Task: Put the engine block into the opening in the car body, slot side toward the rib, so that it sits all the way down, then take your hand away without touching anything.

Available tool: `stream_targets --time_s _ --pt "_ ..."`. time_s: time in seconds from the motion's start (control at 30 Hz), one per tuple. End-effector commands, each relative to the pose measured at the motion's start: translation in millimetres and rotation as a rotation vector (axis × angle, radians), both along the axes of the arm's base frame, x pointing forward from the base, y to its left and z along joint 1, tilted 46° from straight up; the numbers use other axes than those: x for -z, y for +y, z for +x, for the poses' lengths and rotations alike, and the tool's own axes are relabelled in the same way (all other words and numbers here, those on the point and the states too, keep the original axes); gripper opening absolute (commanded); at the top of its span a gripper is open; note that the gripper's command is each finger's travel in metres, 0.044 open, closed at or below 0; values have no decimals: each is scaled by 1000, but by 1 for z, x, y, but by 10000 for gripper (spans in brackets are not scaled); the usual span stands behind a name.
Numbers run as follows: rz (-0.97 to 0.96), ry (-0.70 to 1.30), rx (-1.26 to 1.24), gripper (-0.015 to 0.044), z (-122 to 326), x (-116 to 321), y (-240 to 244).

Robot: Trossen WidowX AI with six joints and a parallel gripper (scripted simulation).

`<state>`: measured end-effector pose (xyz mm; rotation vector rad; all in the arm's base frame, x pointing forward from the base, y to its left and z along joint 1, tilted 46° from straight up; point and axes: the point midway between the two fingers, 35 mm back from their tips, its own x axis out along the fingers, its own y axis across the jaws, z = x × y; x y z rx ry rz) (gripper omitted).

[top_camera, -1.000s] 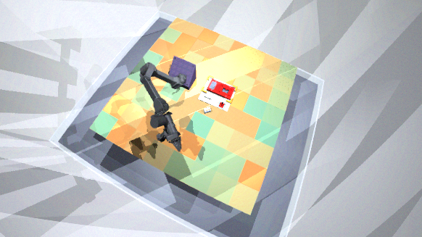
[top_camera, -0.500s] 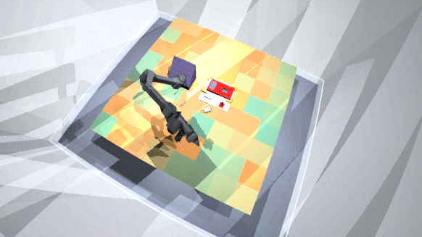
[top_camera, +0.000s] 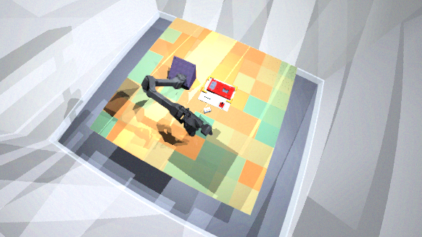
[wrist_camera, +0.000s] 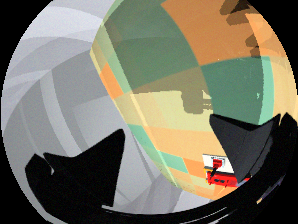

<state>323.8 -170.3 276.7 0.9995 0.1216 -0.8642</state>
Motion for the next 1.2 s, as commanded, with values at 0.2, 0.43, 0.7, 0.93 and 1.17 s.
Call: stream_targets --time_s 0.2,0.43,0.7,0.93,1.17 --pt "35 309 -19 440 4 62 29" --pt "14 529 -43 440 -3 96 49" --pt "-52 780 -79 440 -17 123 70" --pt "-142 993 -117 440 -31 139 85" --pt "-263 1197 -161 440 -45 146 99"
